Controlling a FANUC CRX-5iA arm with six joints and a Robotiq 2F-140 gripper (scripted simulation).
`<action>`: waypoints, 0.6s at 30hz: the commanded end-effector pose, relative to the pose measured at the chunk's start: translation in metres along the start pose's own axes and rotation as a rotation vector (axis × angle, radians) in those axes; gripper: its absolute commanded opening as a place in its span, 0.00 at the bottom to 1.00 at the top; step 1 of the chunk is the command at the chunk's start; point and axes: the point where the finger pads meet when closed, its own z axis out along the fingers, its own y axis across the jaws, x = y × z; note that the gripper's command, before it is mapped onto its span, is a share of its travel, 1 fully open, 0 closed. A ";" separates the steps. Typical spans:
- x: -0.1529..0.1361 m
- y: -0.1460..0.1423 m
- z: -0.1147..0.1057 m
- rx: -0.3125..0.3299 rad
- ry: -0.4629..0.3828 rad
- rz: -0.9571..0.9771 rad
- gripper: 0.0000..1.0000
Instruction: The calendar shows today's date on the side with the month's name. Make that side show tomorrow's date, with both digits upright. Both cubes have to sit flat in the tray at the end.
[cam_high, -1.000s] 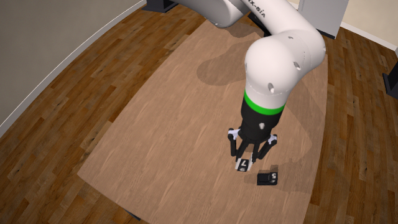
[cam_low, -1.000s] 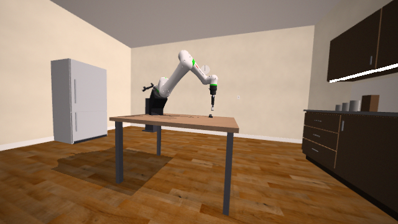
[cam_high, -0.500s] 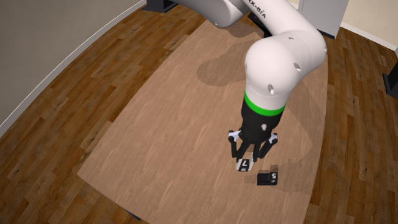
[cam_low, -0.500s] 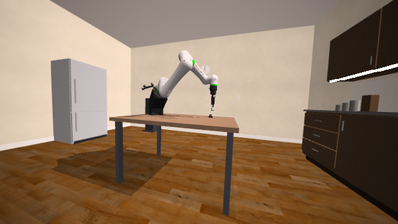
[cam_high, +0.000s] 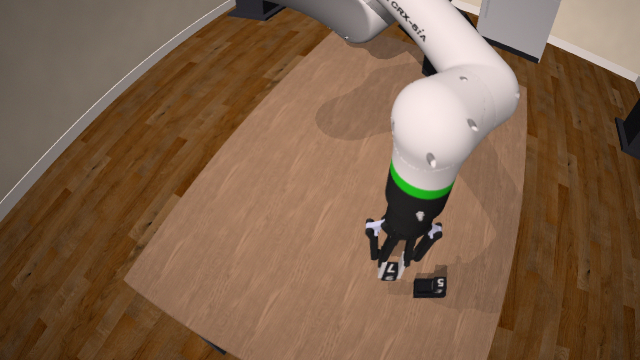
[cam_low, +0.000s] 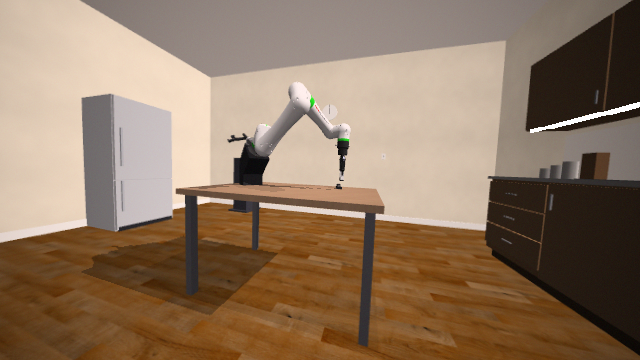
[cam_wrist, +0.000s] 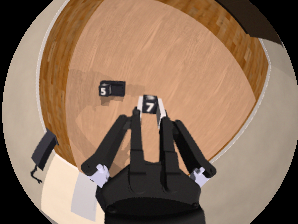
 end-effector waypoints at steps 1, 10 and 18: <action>0.000 0.000 0.012 0.000 0.001 0.000 0.24; 0.001 0.000 0.053 0.000 0.001 0.000 0.24; 0.001 0.000 0.068 0.000 0.001 0.000 0.24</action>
